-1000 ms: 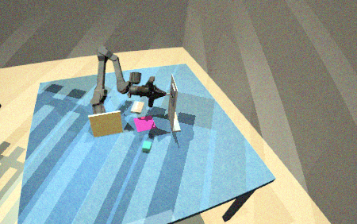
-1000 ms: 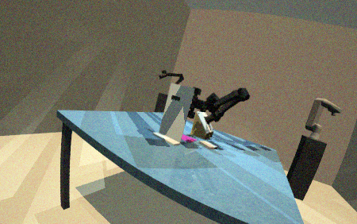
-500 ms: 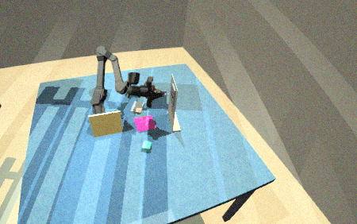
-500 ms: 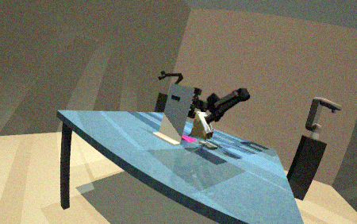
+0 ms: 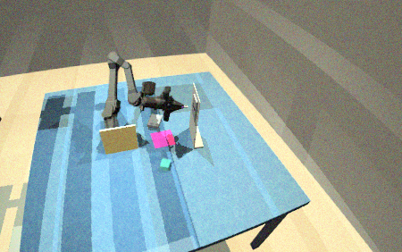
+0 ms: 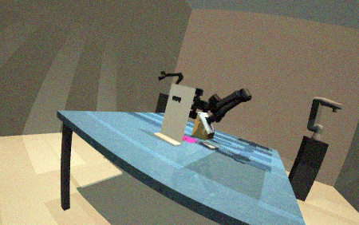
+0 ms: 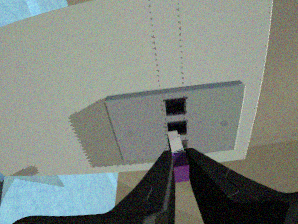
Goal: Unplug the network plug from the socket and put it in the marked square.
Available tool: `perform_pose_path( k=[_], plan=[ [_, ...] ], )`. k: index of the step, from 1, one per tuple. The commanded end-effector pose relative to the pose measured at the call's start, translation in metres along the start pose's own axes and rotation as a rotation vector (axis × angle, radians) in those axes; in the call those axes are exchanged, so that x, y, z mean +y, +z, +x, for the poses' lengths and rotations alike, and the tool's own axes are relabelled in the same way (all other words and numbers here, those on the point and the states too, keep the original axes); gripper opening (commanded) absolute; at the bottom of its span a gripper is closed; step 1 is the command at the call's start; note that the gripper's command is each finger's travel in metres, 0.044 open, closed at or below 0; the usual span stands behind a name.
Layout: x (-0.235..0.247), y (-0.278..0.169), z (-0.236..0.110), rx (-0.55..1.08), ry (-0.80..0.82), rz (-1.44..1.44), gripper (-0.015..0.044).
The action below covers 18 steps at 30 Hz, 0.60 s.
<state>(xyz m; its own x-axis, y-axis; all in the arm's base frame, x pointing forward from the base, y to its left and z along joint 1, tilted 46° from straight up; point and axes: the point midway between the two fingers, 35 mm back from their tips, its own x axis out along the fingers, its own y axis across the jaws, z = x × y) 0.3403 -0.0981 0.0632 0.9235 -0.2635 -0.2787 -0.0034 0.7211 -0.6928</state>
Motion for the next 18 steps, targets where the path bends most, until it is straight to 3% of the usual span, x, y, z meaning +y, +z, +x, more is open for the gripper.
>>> perform_pose_path(
  k=[1,18],
  plan=[
    [-0.0009,-0.0001,-0.0030,-0.006,-0.002,-0.003,0.0000],
    [-0.0008,-0.0048,-0.0124,-0.005,-0.001,-0.004,0.0000]
  ],
)
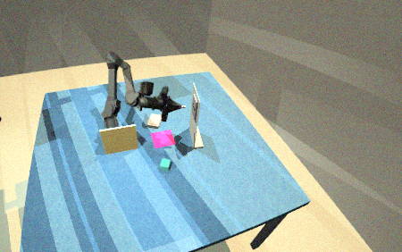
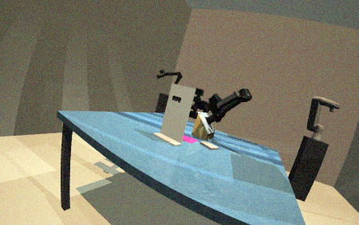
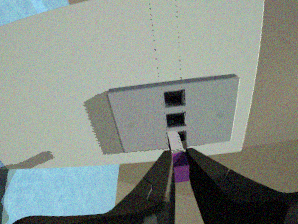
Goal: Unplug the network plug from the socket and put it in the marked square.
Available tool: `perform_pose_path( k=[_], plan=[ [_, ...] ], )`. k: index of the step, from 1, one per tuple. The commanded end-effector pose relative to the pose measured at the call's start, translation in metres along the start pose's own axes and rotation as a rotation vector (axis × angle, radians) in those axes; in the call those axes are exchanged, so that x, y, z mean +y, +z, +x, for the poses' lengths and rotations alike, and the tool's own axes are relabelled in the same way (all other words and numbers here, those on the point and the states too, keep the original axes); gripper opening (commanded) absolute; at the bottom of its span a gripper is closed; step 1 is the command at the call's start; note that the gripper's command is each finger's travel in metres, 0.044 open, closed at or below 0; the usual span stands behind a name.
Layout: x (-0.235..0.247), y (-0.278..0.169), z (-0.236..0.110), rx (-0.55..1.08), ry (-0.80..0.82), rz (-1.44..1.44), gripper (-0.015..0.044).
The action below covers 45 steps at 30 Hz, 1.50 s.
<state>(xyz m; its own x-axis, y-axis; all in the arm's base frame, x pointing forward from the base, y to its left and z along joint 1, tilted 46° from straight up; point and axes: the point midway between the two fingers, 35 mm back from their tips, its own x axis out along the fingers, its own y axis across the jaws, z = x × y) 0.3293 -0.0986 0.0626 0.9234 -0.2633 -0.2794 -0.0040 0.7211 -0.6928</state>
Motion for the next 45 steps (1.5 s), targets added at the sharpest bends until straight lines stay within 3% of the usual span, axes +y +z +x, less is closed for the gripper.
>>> perform_pose_path(
  k=[1,19,45],
  plan=[
    [-0.001,0.000,-0.003,-0.005,-0.002,-0.003,0.0000],
    [-0.001,-0.005,-0.010,0.000,0.001,0.000,0.0000],
    [-0.049,-0.002,-0.026,-0.002,0.000,-0.005,0.0000]
  ],
)
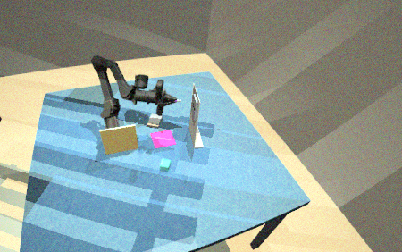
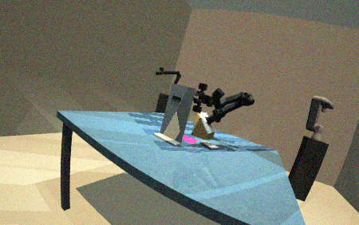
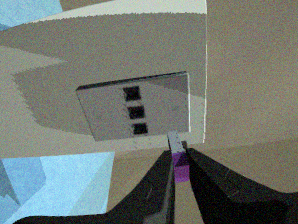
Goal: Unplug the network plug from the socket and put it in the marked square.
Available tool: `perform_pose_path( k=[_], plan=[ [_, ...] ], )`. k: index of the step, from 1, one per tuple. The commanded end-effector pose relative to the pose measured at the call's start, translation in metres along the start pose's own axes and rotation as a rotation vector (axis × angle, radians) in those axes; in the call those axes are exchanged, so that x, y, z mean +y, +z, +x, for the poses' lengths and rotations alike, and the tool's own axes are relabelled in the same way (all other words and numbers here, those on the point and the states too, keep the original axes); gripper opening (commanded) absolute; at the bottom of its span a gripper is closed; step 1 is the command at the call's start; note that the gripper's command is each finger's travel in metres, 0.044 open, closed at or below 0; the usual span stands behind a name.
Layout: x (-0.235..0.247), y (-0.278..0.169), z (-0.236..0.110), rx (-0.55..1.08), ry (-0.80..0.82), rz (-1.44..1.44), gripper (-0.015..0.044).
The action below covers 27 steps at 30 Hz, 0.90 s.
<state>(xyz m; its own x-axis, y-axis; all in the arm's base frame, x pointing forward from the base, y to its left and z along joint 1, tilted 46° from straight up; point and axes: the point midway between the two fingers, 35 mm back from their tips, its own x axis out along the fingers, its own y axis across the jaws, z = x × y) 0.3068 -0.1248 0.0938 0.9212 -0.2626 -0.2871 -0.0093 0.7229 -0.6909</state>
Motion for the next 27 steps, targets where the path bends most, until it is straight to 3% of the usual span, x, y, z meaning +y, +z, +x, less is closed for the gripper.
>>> perform_pose_path(
  k=[1,11,27],
  plan=[
    [-0.010,0.002,-0.004,-0.008,-0.006,-0.005,0.0000],
    [-0.018,0.003,-0.011,-0.005,0.009,0.000,0.0000],
    [0.066,0.002,-0.001,0.129,0.405,0.137,0.0000]
  ],
)
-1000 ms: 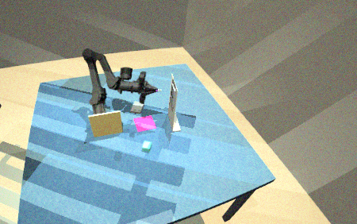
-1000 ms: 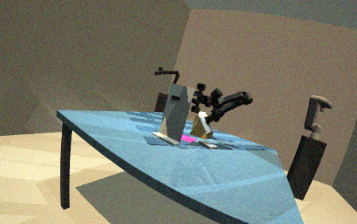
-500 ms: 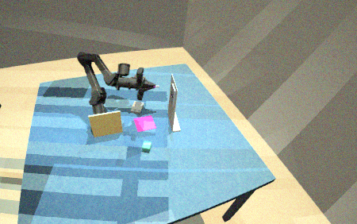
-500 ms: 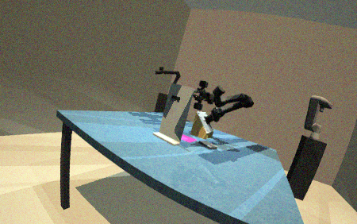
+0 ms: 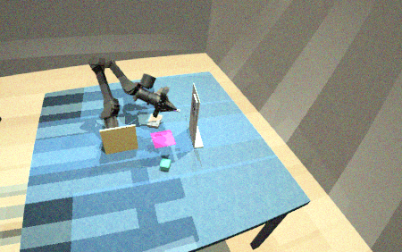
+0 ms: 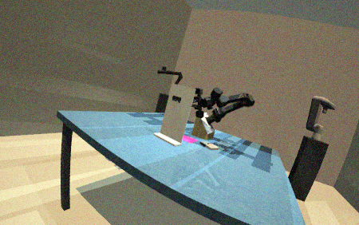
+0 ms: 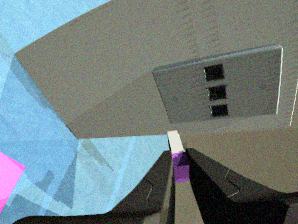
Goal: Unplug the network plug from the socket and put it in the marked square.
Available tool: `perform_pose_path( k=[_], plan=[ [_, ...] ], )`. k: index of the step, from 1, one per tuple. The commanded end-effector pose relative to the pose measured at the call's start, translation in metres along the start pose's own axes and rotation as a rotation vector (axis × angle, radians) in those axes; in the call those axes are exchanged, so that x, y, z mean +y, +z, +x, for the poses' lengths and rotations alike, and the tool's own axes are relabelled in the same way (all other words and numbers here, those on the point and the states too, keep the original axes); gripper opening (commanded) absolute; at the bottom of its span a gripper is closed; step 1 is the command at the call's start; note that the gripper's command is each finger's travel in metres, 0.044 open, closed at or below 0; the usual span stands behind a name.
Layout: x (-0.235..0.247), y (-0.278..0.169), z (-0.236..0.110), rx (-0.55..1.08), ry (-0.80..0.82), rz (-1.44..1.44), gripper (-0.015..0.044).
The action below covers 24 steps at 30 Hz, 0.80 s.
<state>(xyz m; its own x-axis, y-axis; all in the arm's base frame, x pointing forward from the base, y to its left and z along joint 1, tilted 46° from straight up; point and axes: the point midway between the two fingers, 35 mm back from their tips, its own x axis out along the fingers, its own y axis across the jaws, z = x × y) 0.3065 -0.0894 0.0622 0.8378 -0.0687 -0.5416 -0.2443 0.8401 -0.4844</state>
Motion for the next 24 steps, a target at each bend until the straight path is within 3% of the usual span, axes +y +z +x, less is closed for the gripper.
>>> perform_pose_path(
  k=[1,24],
  plan=[
    [0.022,-0.002,0.007,0.044,0.110,0.038,0.0000],
    [0.129,-0.016,-0.007,0.371,0.598,0.167,0.0000]
  ],
)
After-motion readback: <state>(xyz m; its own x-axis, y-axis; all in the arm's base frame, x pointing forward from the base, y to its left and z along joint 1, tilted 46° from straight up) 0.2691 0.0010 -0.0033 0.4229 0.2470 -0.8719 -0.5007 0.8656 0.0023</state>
